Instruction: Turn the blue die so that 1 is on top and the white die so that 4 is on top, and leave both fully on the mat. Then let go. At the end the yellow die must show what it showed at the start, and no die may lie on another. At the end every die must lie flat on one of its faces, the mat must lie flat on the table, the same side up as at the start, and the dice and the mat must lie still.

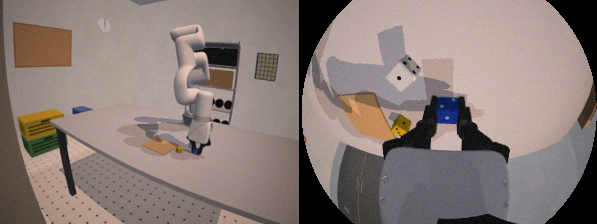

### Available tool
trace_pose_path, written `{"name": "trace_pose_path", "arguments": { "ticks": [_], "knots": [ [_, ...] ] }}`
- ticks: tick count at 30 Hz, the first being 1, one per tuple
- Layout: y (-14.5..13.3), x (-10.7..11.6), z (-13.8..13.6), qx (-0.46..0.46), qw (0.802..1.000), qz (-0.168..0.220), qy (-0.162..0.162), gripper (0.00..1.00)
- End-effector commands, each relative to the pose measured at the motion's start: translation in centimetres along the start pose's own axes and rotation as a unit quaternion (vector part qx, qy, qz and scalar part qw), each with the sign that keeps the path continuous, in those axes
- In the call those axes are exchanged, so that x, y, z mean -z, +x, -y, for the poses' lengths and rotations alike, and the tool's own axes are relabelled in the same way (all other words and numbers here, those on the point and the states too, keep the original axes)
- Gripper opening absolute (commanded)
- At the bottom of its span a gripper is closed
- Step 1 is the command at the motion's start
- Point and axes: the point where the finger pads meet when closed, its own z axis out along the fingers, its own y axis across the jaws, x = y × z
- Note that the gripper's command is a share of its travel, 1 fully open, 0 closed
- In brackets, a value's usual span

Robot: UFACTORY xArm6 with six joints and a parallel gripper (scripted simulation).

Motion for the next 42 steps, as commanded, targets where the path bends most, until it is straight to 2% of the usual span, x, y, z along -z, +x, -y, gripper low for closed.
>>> {"name": "trace_pose_path", "arguments": {
  "ticks": [1, 6, 10, 17, 19, 23, 26, 38, 42],
  "knots": [
    [-0.1, 0.1, -0.1, 0.000, 1.000, 0.001, -0.001, 0.21],
    [-0.1, 0.2, -0.1, 0.000, 1.000, 0.001, -0.001, 0.21],
    [-0.1, 1.2, -0.1, 0.000, 1.000, 0.001, -0.001, 0.21],
    [-0.1, 5.8, 0.0, 0.000, 1.000, 0.001, -0.001, 0.21],
    [-0.1, 5.8, 0.0, 0.000, 1.000, 0.001, -0.001, 0.21],
    [-0.1, 8.7, 0.0, 0.000, 1.000, 0.001, -0.001, 0.21],
    [-0.1, 9.9, 0.0, 0.000, 1.000, 0.001, -0.001, 0.21],
    [-0.1, 10.1, 0.0, 0.000, 1.000, 0.001, -0.001, 0.21],
    [-0.6, 10.0, 2.2, -0.001, 1.000, -0.004, 0.000, 0.21]
  ]
}}
